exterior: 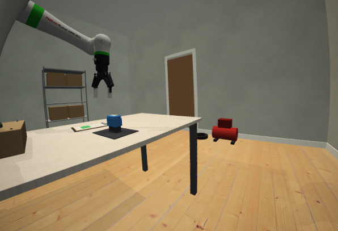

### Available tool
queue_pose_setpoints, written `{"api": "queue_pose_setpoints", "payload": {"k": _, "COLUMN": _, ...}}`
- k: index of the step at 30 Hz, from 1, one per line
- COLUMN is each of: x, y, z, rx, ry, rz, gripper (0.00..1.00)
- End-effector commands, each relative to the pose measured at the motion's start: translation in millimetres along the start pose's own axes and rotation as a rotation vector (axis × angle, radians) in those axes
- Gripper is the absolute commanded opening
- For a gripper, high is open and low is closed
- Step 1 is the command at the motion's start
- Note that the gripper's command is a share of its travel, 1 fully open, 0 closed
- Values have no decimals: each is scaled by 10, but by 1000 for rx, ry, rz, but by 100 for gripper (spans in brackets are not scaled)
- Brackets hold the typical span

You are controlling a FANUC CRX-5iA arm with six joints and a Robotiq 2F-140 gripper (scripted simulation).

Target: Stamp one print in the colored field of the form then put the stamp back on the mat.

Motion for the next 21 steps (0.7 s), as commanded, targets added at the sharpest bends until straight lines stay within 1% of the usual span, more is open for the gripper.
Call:
{"api": "queue_pose_setpoints", "payload": {"k": 1, "x": -30, "y": -11, "z": -274, "rx": -18, "ry": -279, "rz": 9, "gripper": 100}}
{"api": "queue_pose_setpoints", "payload": {"k": 12, "x": -174, "y": -47, "z": -884, "rx": 17, "ry": -783, "rz": 4, "gripper": 100}}
{"api": "queue_pose_setpoints", "payload": {"k": 14, "x": -174, "y": -47, "z": -884, "rx": 17, "ry": -783, "rz": 4, "gripper": 100}}
{"api": "queue_pose_setpoints", "payload": {"k": 15, "x": -190, "y": -50, "z": -933, "rx": 24, "ry": -917, "rz": 1, "gripper": 100}}
{"api": "queue_pose_setpoints", "payload": {"k": 21, "x": -287, "y": -69, "z": -1207, "rx": 40, "ry": -1178, "rz": -8, "gripper": 100}}
Point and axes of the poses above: the point where the finger pads meet when closed, its own y axis back along the fingers, its own z axis across the jaws, x = y × z, the point moved 5 cm from there along y, back along the fingers, and after that the axes turned 11 degrees about -y, right-handed, at the moved point
